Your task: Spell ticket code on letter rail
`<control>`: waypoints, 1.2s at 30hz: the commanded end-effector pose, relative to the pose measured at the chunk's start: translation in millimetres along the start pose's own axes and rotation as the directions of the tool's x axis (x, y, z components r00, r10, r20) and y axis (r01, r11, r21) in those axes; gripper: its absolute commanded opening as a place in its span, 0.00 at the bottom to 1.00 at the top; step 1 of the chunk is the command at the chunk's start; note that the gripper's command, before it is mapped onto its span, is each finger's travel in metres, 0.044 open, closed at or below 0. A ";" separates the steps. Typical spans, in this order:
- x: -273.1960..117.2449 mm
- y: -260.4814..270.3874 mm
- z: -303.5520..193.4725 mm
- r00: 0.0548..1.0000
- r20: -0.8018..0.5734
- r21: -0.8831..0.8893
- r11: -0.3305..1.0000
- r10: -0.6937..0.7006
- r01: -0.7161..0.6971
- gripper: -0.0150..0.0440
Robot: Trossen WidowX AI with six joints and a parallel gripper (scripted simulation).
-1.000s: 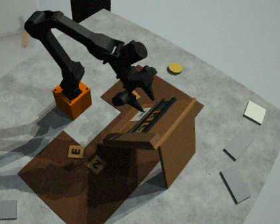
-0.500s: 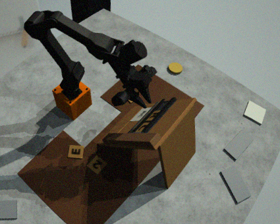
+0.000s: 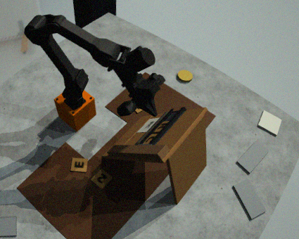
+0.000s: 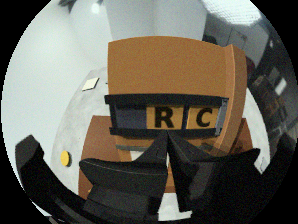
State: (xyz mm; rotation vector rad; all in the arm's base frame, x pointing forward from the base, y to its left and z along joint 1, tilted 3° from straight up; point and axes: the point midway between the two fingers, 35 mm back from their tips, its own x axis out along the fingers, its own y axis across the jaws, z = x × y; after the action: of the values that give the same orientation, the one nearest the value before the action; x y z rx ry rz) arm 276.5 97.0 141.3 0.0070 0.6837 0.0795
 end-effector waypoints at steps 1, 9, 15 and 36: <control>2.5 3.7 4.3 0.998 -0.057 -0.008 1.000 0.002 -0.002 0.25; 14.9 20.1 19.8 0.922 -0.388 -0.027 1.000 -0.004 -0.007 0.25; 17.2 31.0 26.8 0.796 -0.605 0.004 1.000 0.005 -0.002 0.25; 22.5 30.6 25.7 0.779 -0.627 0.009 1.000 0.006 0.000 0.25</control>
State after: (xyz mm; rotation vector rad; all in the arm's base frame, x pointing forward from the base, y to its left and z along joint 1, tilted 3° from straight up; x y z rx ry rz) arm 305.9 128.9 149.2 -0.0181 1.3622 0.0784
